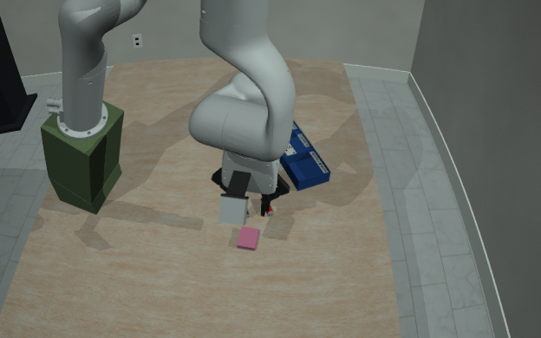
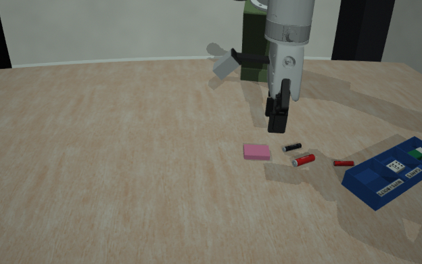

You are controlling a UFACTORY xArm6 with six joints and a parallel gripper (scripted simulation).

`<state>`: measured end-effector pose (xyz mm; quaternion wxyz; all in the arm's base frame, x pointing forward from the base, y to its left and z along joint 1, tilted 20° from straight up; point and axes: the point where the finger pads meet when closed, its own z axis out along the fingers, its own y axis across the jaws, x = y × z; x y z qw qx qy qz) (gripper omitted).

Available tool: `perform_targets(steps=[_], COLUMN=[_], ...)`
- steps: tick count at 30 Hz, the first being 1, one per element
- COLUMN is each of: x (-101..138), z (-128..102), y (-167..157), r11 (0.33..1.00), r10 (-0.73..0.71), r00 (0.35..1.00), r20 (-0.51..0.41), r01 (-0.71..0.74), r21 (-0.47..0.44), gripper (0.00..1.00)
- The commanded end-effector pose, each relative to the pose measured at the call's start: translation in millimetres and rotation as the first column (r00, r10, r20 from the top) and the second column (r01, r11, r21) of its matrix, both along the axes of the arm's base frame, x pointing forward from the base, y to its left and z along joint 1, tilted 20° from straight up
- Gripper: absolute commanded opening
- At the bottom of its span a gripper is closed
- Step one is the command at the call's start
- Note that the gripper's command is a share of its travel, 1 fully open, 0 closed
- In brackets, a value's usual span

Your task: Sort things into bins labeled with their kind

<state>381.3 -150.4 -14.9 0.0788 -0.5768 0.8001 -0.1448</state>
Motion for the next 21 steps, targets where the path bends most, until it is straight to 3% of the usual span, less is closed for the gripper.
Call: perform_targets(steps=[1,21], x=[-7.0,-8.1], z=[3.8,4.0], y=[-25.2,-29.1], r11=[1.0,1.0], r10=[0.006,0.006], r00=[1.0,1.0], r20=[0.017,0.017], r01=[-0.006,-0.006], r21=[0.003,0.003], gripper=[0.56,0.56])
